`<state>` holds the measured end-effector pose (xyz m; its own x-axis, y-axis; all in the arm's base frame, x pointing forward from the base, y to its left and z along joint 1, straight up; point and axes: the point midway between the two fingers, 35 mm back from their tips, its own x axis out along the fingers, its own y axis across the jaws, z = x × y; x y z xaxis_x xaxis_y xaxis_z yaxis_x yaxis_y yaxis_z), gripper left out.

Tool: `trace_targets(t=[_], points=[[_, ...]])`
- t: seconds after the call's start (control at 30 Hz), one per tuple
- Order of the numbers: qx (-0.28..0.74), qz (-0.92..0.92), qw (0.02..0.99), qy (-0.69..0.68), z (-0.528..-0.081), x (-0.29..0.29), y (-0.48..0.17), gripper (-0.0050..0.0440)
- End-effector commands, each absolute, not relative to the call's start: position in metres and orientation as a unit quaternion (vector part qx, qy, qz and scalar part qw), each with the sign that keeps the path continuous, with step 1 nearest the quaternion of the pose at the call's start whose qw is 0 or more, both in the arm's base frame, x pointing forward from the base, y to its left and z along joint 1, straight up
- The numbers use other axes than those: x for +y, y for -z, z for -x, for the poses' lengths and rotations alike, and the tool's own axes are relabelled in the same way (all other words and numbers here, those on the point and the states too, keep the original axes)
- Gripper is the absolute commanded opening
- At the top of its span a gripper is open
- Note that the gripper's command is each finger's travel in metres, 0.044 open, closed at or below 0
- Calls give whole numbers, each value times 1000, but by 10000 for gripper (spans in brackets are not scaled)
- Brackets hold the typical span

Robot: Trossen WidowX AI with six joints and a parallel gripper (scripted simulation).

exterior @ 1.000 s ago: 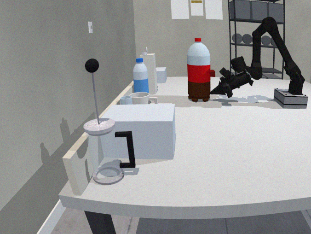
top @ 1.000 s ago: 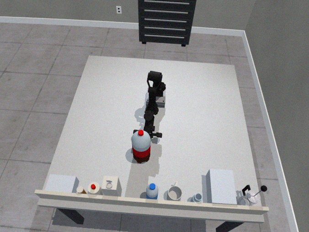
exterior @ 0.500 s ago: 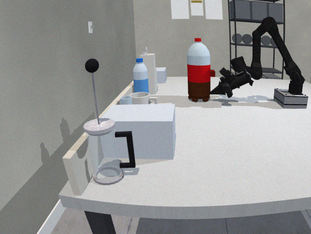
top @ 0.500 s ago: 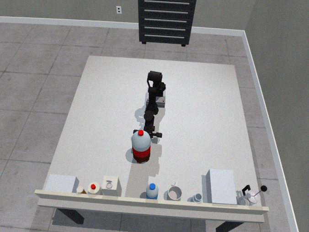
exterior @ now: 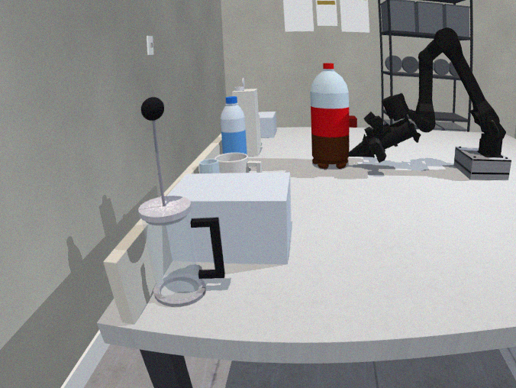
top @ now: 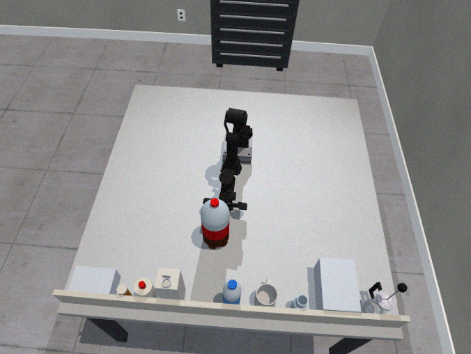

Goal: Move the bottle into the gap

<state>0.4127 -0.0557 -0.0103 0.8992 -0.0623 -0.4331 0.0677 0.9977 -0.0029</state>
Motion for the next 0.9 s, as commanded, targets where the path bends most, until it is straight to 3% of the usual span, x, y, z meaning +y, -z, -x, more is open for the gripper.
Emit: trace_targets(t=[0.0, 0.87], points=[[211, -4, 977, 36, -422, -61, 4, -50], [205, -2, 978, 39, -428, -75, 0, -50]])
